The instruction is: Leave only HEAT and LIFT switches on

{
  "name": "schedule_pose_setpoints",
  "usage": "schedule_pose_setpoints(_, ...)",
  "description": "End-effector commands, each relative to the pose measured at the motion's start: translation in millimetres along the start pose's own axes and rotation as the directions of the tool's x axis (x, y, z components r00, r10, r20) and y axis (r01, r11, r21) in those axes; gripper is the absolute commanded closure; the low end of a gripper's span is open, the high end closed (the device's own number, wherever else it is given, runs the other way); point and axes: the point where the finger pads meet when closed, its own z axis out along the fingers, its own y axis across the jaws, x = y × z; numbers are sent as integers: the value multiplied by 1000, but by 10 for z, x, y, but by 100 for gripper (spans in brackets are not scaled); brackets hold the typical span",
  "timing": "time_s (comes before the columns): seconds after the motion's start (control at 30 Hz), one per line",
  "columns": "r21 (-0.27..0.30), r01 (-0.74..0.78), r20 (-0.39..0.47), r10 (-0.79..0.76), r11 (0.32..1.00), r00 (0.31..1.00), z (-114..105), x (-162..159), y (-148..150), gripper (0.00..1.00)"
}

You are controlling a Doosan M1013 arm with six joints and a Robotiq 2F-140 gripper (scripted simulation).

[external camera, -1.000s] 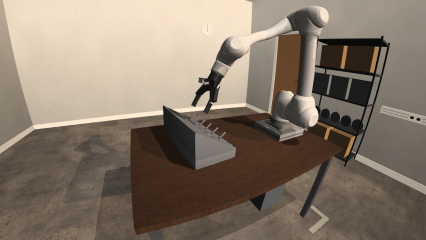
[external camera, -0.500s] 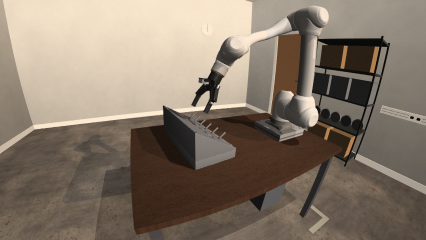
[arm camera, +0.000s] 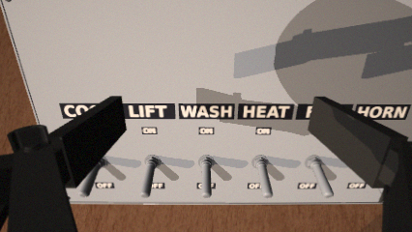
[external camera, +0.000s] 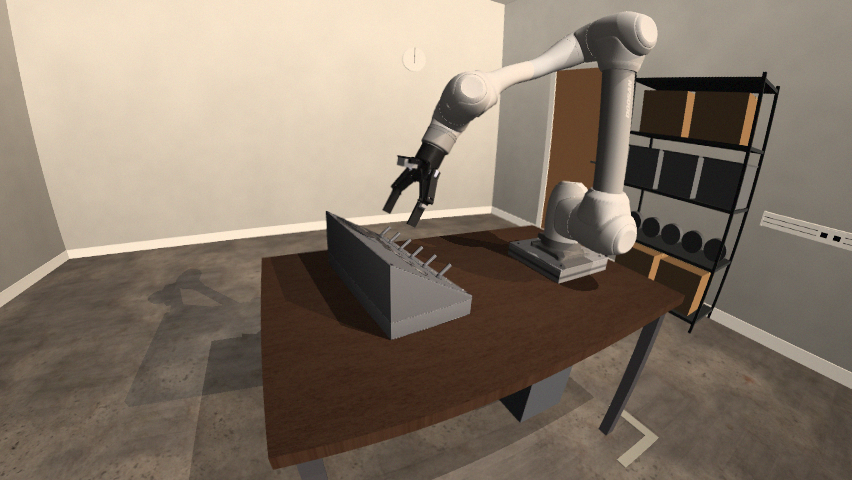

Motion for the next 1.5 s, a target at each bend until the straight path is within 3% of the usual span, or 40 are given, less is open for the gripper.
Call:
schedule_pose_setpoints(0.0, 2, -5, -1, 5, 1000, 1000, -20, 43, 25, 0)
schedule_pose_setpoints(0.67, 3, -4, -1, 4, 1000, 1000, -16, 41, 63, 0)
schedule_pose_setpoints(1.47, 4, -4, -1, 4, 1000, 1000, -9, 36, 707, 0)
